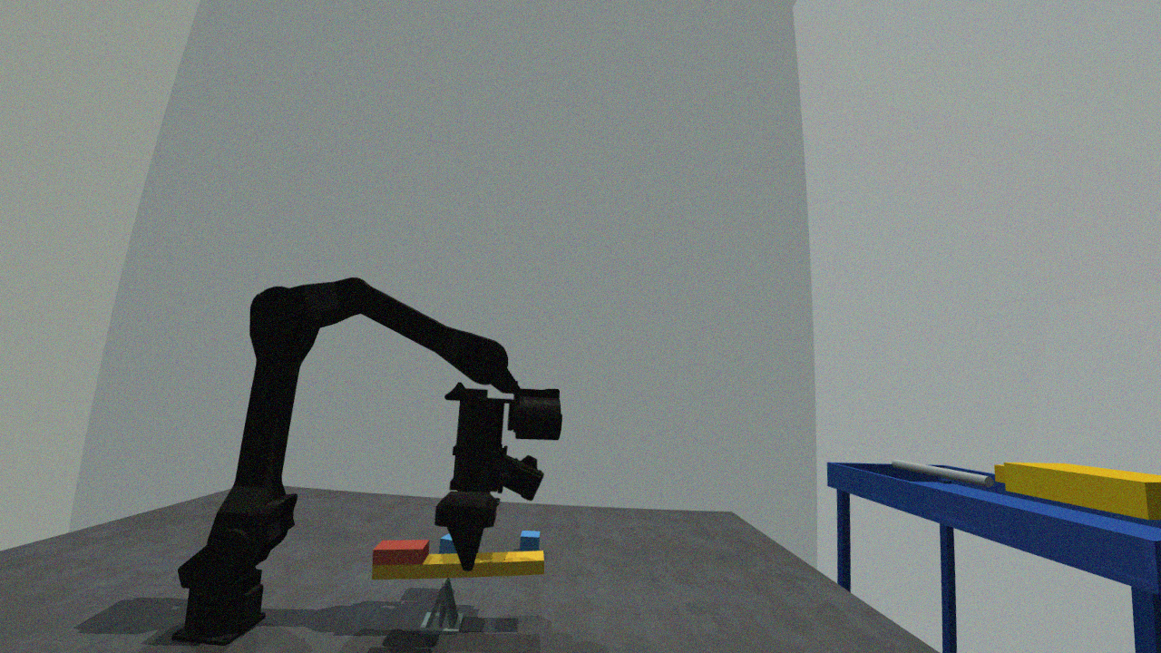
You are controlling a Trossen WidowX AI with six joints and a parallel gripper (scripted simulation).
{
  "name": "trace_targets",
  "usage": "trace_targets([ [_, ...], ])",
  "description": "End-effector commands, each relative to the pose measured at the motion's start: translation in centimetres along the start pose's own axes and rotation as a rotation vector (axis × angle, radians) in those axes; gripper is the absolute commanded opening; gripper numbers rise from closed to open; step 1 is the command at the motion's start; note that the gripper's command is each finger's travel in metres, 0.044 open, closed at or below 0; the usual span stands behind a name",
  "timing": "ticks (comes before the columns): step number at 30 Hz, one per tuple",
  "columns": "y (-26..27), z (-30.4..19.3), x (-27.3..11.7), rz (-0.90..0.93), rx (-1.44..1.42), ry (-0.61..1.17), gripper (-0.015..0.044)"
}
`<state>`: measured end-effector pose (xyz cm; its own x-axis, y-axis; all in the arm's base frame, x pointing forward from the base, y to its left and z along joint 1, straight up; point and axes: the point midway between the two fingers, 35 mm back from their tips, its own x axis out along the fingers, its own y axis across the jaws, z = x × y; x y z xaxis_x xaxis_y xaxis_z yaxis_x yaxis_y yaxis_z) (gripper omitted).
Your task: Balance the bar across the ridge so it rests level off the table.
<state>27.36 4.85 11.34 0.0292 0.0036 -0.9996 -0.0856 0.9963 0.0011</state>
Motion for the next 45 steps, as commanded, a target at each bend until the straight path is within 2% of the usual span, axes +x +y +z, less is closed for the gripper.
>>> trace_targets([
  [1,0.02,-0.09,0.22,0.001,0.003,0.007,0.0000],
  [45,0.02,-0.12,0.59,0.001,0.003,0.007,0.0000],
])
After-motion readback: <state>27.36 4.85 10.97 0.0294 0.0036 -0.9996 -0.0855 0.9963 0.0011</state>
